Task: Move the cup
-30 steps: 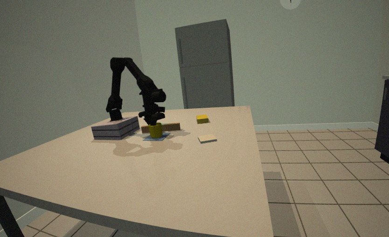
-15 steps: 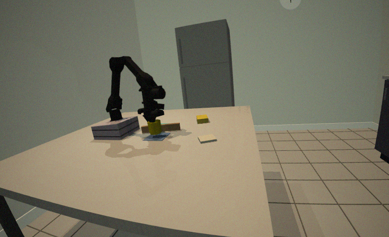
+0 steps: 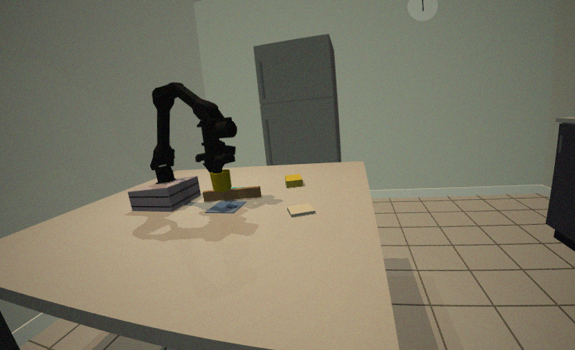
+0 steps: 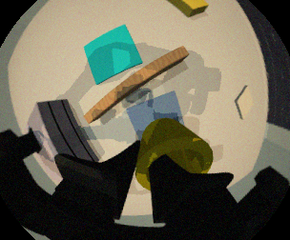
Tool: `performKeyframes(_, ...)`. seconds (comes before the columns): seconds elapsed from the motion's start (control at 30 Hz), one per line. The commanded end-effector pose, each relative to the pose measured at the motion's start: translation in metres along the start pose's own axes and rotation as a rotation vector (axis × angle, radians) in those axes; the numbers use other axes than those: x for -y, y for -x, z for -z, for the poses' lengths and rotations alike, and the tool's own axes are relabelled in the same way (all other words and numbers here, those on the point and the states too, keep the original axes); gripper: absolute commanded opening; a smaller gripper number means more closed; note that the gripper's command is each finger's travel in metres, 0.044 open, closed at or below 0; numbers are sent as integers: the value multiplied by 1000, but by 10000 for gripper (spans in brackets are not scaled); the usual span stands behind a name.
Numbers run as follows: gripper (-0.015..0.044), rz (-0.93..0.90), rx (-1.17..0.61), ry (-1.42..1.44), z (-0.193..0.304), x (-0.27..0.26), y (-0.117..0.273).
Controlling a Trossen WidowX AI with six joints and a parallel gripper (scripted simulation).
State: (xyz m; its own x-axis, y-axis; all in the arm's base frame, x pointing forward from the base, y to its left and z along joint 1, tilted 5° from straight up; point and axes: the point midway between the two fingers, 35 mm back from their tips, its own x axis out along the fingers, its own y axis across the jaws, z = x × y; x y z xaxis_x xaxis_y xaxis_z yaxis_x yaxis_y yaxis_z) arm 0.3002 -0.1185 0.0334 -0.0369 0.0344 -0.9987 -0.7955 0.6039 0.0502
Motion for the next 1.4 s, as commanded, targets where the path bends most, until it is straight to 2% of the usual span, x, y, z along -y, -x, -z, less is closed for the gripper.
performKeyframes(0.0, 0, 1, 0, 0, 0, 0, 0)
performKeyframes(0.43, 0, 1, 1, 1, -3, -3, 0)
performKeyframes(1.37, 0, -4, 8, 5, -55, -46, 1)
